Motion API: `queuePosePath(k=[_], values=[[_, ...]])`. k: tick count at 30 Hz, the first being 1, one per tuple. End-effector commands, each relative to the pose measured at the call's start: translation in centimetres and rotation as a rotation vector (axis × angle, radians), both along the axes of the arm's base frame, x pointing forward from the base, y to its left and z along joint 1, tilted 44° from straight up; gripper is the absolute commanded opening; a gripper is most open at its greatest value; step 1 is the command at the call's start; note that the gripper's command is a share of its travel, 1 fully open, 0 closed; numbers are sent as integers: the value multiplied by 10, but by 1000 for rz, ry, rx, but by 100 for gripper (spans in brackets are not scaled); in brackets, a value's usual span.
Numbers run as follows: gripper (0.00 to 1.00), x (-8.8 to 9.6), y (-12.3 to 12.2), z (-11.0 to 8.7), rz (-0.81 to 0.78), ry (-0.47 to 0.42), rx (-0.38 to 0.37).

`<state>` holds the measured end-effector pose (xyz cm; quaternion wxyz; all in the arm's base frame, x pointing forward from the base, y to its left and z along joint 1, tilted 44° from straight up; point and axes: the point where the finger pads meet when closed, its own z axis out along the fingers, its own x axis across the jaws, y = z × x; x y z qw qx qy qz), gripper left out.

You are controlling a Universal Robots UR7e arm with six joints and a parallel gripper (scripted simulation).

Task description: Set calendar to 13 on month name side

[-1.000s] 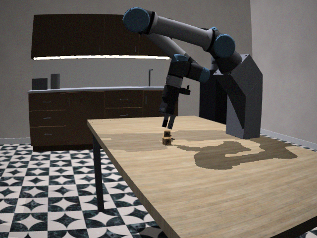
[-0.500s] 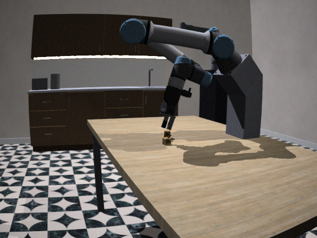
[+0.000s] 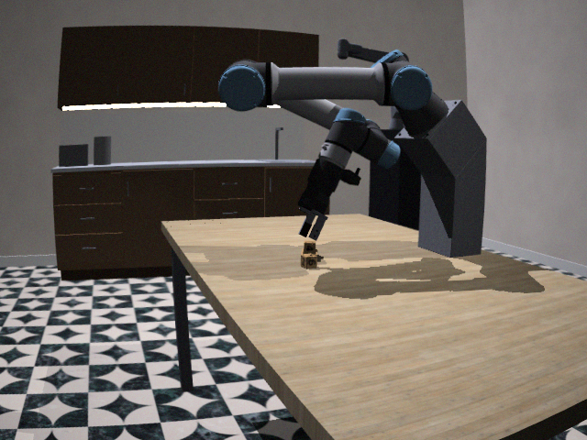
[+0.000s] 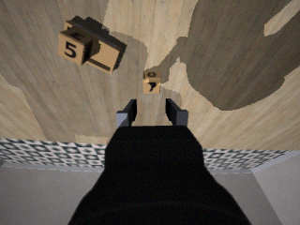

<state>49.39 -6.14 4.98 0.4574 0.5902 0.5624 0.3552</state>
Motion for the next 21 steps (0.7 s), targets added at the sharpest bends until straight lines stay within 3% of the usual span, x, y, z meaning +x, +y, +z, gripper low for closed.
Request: queuePosePath(k=[1, 21], values=[[90, -2, 1, 0, 5, -32, -7], [90, -4, 3, 0, 9, -61, -12]])
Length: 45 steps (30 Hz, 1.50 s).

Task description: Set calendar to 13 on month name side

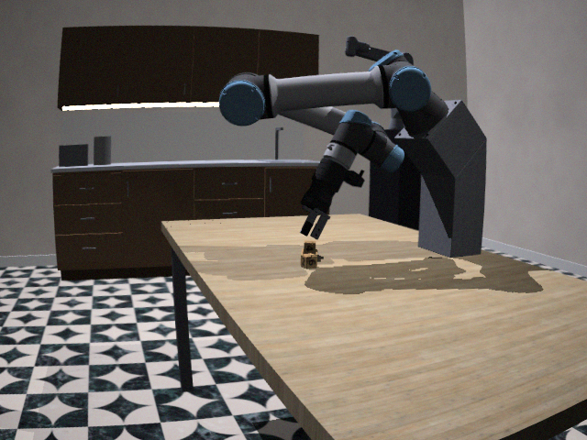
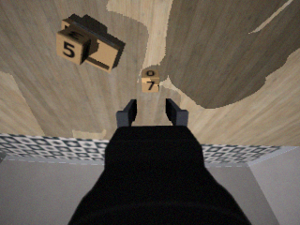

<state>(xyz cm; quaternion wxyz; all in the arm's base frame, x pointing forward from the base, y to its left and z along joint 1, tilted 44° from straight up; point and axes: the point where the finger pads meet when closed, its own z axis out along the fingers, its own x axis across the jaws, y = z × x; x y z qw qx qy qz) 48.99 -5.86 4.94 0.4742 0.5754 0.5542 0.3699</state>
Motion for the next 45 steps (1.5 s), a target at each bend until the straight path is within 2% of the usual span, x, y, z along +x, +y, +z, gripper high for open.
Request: queuePosePath(k=[1, 8, 23, 32, 45], values=[[90, 1, 0, 1, 0, -11, -1], [90, 3, -2, 1, 1, -48, -3], [90, 2, -2, -1, 20, -227, -24], [90, 0, 0, -2, 26, -258, -30], [90, -1, 0, -3, 26, -260, -30]])
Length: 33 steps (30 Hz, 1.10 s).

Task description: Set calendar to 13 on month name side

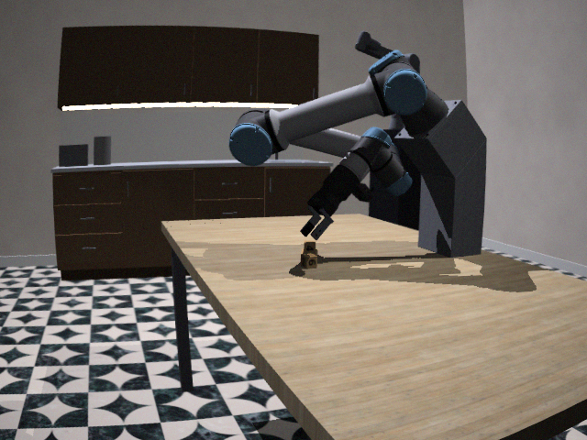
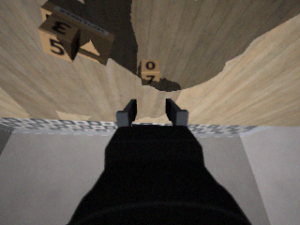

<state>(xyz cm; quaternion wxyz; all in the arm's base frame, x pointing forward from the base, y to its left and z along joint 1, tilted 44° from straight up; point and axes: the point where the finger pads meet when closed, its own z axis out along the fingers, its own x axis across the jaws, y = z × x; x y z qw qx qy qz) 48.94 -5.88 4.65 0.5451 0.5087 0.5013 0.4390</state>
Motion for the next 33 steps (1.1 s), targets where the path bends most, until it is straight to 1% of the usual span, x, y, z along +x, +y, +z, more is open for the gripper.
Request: queuePosePath(k=[1, 16, 33], values=[[90, 0, 0, 0, 0, -1, -1], [90, 3, 0, -2, 0, -1, -1], [90, 17, -4, -18, 0, -1, -1]])
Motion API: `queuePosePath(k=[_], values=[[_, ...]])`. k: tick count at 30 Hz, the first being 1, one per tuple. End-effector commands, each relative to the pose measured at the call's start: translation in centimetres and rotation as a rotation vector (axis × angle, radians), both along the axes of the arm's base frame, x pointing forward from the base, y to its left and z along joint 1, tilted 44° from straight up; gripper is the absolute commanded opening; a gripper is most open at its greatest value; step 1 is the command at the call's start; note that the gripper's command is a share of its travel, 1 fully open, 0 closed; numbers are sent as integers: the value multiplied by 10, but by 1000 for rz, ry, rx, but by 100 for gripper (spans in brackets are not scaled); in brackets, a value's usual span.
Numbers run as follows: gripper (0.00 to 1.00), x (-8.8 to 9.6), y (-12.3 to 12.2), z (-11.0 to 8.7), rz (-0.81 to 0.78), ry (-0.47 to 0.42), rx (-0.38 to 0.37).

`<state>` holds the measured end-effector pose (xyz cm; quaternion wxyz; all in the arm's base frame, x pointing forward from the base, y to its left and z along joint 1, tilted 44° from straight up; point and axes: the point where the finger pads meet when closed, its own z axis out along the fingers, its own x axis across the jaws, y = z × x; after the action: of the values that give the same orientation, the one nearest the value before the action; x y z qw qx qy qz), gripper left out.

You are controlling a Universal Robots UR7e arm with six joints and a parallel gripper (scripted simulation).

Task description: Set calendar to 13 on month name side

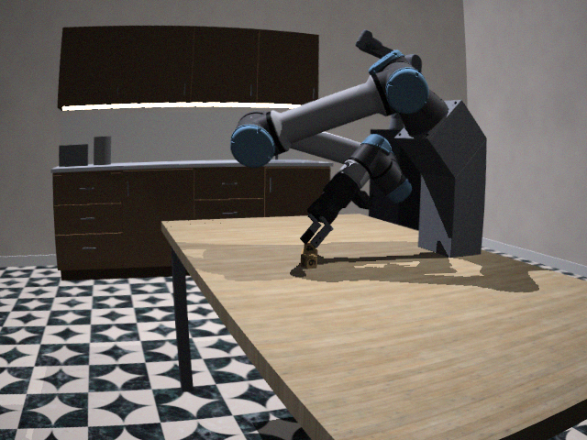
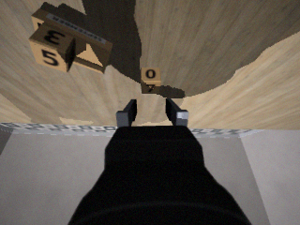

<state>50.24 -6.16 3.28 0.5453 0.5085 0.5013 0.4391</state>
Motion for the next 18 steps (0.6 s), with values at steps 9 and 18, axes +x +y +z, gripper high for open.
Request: queuePosePath(k=[9, 18], values=[[90, 16, -3, -17, 0, -1, 0], [90, 25, -5, -26, 0, -1, 0]])
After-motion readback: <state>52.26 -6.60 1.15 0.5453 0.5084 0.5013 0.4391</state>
